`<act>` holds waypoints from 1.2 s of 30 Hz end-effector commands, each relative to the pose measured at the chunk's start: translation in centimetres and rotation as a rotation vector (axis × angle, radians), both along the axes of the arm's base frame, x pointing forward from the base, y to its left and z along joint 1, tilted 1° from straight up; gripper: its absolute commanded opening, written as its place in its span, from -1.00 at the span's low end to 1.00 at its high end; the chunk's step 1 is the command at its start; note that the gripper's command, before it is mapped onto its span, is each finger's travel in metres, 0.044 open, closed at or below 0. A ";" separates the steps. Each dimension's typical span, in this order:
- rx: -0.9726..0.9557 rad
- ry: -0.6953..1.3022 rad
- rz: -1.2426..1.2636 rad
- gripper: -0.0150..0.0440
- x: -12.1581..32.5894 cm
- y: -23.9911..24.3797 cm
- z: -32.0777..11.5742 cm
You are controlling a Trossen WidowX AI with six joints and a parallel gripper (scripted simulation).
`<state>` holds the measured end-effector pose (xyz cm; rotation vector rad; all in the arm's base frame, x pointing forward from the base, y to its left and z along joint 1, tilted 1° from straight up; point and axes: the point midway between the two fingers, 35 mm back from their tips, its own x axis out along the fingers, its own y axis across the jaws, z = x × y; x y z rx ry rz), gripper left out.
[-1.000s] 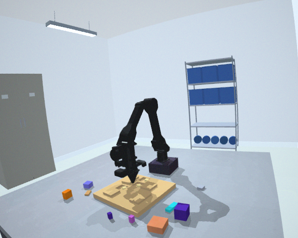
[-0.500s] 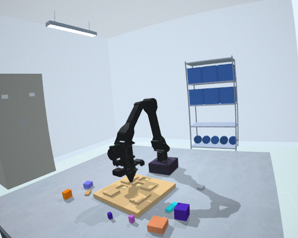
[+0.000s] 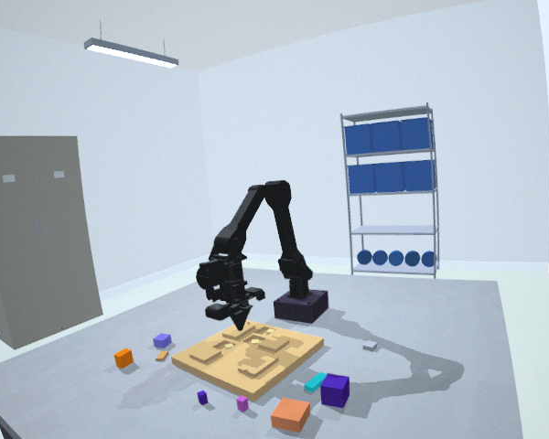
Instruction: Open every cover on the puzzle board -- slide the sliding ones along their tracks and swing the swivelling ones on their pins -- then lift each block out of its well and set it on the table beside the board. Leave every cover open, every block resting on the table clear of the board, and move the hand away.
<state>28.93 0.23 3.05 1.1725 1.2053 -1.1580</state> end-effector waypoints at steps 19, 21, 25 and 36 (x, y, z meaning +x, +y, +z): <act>-0.007 0.002 0.272 -0.49 0.6 0.8 2.1; -0.012 0.003 0.491 -0.49 1.0 1.5 2.3; -0.024 0.006 0.930 -0.49 1.9 3.0 2.5; -0.069 0.018 2.146 -0.49 3.7 7.7 3.1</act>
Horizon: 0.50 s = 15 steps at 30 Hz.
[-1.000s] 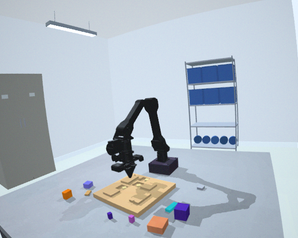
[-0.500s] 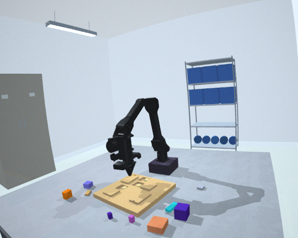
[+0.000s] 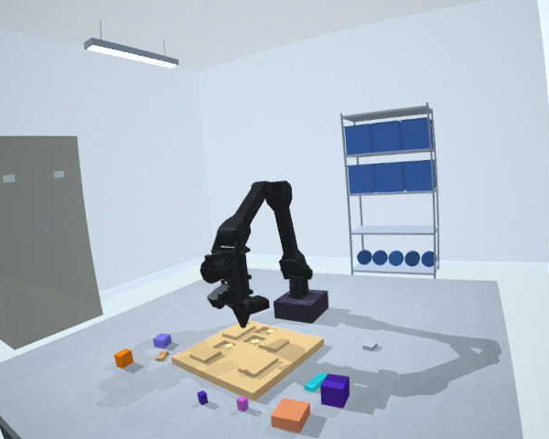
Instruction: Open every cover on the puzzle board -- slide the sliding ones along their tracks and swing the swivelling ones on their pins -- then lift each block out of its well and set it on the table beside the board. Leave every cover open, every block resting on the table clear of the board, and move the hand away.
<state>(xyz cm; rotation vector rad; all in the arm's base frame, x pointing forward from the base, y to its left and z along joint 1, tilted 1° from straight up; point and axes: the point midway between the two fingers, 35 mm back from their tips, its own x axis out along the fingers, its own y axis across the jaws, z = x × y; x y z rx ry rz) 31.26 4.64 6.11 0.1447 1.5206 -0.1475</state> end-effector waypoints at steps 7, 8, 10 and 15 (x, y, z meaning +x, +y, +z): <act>-0.070 0.014 1.394 -0.49 2.0 5.9 0.3; -0.073 0.014 1.466 -0.49 2.1 6.2 0.3; -0.078 0.014 1.612 -0.49 2.2 6.9 0.3; -0.091 0.013 1.961 -0.49 2.5 8.3 0.4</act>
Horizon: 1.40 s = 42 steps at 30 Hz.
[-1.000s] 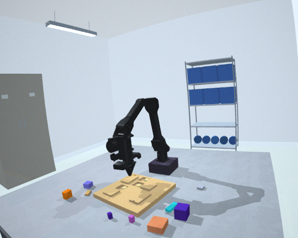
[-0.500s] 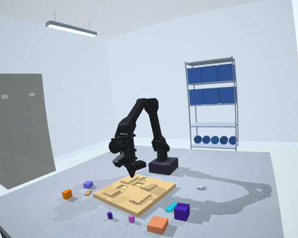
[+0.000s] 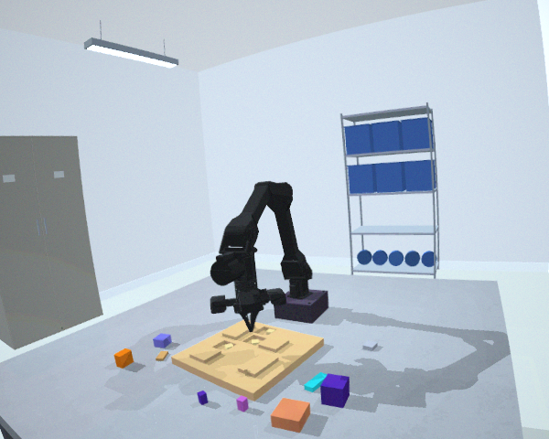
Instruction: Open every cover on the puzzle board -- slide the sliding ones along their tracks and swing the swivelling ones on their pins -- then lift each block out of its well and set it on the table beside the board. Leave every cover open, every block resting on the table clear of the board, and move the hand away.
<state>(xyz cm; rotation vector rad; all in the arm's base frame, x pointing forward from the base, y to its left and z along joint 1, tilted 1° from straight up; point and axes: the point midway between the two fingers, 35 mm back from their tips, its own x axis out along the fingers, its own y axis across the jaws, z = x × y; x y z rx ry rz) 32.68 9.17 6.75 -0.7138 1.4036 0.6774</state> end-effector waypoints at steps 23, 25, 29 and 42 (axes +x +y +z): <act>-0.112 -0.003 2.297 -0.49 1.3 9.4 0.1; -0.112 -0.003 2.297 -0.49 1.3 9.4 0.1; -0.112 -0.003 2.297 -0.49 1.3 9.4 0.1; -0.112 -0.003 2.297 -0.49 1.3 9.4 0.1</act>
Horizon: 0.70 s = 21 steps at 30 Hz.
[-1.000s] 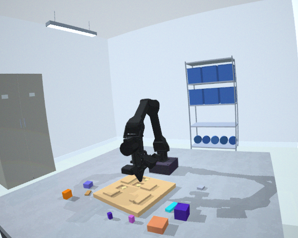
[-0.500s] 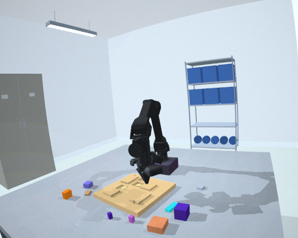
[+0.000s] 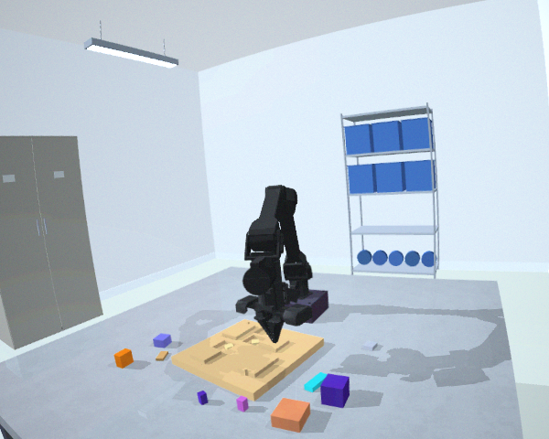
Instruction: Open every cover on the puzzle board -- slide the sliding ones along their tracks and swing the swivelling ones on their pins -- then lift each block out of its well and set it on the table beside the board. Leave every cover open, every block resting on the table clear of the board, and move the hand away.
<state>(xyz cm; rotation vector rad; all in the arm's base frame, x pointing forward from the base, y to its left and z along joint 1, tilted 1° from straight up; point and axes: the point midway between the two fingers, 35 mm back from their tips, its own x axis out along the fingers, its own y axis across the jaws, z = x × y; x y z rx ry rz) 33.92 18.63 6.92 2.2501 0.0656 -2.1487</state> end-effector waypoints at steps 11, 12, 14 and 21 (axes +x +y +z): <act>-0.004 0.002 0.006 -0.49 0.0 0.0 -0.1; -0.004 0.002 0.006 -0.49 0.0 0.0 -0.1; -0.004 0.002 0.006 -0.49 0.0 0.0 -0.1; -0.004 0.002 0.006 -0.49 0.1 0.0 -0.5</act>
